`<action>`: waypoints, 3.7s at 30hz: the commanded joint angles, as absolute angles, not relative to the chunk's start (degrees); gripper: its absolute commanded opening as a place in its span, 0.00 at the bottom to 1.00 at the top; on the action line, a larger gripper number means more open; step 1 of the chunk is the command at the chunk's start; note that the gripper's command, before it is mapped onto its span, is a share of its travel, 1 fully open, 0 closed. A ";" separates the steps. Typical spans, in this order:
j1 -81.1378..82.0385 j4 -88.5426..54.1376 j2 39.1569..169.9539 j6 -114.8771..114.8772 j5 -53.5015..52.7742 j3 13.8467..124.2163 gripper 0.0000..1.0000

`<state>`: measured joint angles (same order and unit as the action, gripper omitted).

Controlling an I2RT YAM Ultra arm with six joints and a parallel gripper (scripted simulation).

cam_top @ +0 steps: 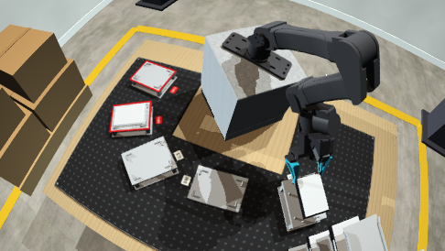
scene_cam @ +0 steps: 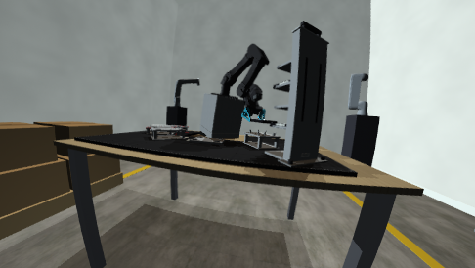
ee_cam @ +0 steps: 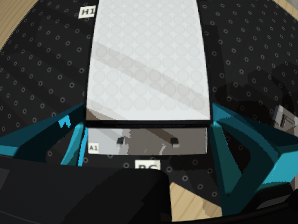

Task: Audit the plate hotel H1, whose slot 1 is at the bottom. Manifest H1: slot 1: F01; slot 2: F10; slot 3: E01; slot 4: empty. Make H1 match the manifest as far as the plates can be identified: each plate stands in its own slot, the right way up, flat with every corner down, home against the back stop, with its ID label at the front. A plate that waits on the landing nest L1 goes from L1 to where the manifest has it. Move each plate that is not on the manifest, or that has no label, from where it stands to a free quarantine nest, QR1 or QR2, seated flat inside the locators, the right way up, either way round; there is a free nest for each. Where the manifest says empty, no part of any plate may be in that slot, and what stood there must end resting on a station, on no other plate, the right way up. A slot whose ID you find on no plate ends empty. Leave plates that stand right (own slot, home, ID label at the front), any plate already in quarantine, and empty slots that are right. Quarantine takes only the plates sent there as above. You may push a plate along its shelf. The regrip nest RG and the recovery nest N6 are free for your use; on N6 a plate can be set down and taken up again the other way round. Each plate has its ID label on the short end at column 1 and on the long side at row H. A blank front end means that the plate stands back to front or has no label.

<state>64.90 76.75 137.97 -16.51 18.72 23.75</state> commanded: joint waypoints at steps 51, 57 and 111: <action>64.74 82.12 145.05 -16.46 18.84 26.87 0.86; 64.74 82.59 145.97 -16.45 18.83 27.32 0.86; 64.67 85.73 152.95 -16.41 18.78 31.17 0.86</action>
